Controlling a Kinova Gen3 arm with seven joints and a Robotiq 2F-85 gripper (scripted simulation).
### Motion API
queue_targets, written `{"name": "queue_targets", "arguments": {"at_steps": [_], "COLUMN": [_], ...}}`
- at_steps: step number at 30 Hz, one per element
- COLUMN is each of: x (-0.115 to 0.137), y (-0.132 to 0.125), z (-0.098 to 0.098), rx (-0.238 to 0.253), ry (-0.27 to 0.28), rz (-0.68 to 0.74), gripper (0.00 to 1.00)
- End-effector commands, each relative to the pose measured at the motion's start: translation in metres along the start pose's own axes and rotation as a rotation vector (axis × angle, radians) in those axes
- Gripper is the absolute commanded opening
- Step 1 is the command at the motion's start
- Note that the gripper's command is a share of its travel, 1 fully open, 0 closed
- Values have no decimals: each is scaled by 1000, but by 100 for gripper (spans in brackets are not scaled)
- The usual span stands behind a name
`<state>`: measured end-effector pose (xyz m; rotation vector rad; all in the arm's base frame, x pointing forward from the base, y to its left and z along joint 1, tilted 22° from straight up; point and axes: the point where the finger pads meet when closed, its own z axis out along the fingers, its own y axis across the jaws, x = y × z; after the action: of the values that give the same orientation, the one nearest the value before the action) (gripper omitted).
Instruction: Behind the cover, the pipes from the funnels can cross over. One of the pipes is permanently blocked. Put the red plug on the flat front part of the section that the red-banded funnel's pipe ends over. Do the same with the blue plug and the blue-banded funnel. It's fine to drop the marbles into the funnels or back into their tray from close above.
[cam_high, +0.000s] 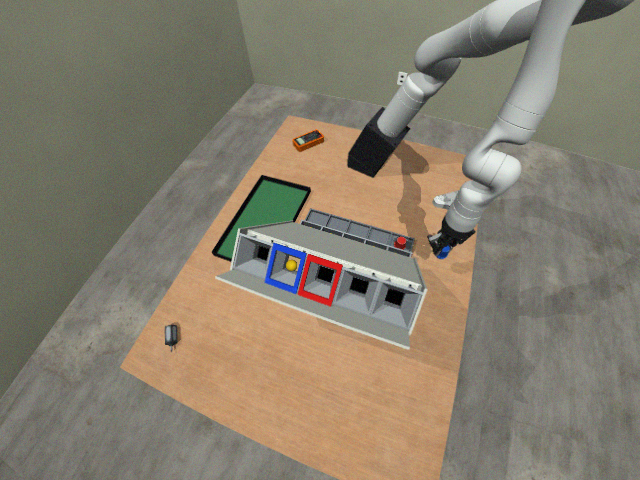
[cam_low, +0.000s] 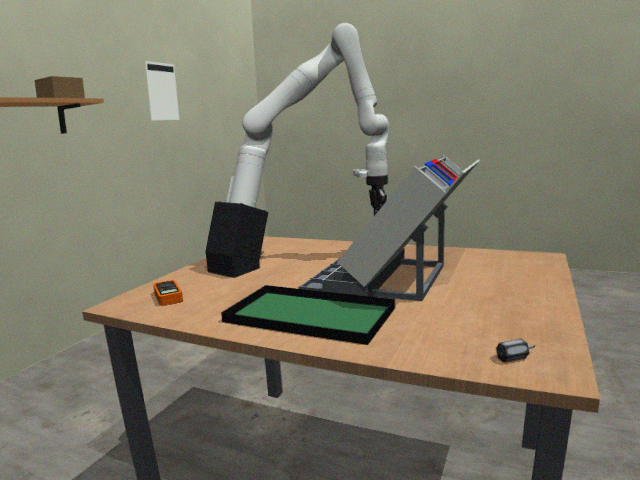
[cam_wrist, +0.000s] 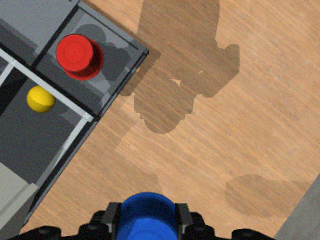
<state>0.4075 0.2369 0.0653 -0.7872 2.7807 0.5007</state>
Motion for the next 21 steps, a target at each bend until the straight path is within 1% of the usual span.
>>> {"name": "queue_targets", "arguments": {"at_steps": [1, 6, 7, 9, 13, 21], "x": [0, 0, 0, 0, 0, 0], "y": [-1, -1, -2, -2, -2, -2], "z": [-1, -1, -1, -1, -1, -1], "rx": [14, 14, 16, 16, 17, 17], "ry": [14, 14, 11, 11, 10, 10], "rz": [40, 40, 321, 343, 537, 537], "gripper": [0, 0, 0, 0, 0, 0]}}
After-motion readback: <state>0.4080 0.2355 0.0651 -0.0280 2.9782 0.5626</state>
